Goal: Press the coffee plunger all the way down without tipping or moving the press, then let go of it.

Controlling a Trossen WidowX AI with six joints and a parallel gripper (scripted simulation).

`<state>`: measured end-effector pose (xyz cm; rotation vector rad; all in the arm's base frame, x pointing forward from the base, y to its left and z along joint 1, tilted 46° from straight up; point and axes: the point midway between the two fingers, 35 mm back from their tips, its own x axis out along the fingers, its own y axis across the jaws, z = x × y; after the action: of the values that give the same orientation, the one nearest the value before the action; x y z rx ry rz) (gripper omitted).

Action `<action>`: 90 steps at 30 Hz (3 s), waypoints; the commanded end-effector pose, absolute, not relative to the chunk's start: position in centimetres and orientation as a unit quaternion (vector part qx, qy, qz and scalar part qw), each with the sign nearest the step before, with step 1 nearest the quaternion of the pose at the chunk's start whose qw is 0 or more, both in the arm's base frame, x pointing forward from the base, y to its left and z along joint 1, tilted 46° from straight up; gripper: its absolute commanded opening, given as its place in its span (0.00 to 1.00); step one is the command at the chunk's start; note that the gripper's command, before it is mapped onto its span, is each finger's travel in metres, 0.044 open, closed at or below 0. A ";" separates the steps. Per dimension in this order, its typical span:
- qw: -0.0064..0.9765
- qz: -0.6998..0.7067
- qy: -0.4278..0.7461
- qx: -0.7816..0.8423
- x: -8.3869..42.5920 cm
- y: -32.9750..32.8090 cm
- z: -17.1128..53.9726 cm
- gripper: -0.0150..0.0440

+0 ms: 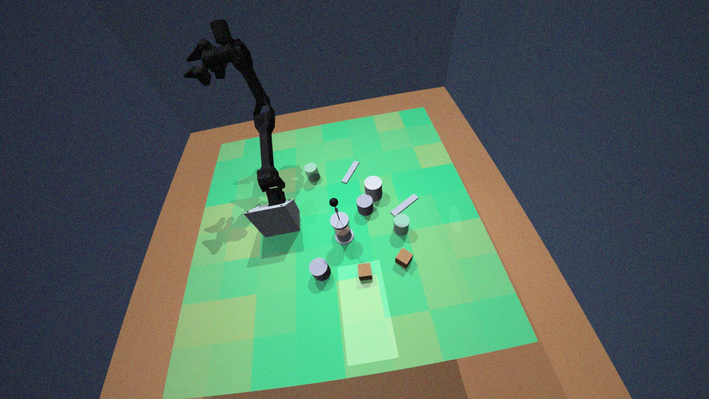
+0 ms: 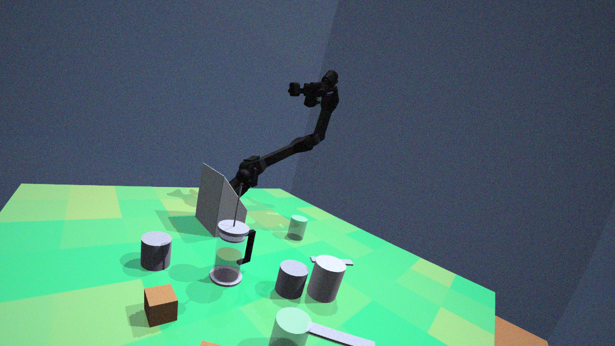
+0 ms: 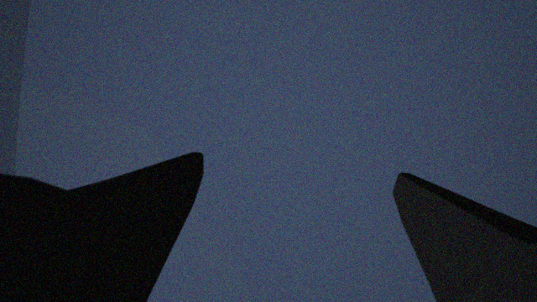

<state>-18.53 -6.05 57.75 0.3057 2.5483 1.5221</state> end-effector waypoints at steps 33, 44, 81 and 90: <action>-0.420 0.771 0.031 -0.477 -3.9 -38.4 27.9 1.00; -0.678 0.487 -0.239 -0.497 9.2 -35.5 15.3 1.00; -0.833 0.173 -0.295 -0.435 19.2 -22.6 3.1 1.00; -0.833 0.173 -0.295 -0.435 20.3 -22.7 2.2 1.00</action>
<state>19.89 -22.87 2.84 0.9139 0.6177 -0.3657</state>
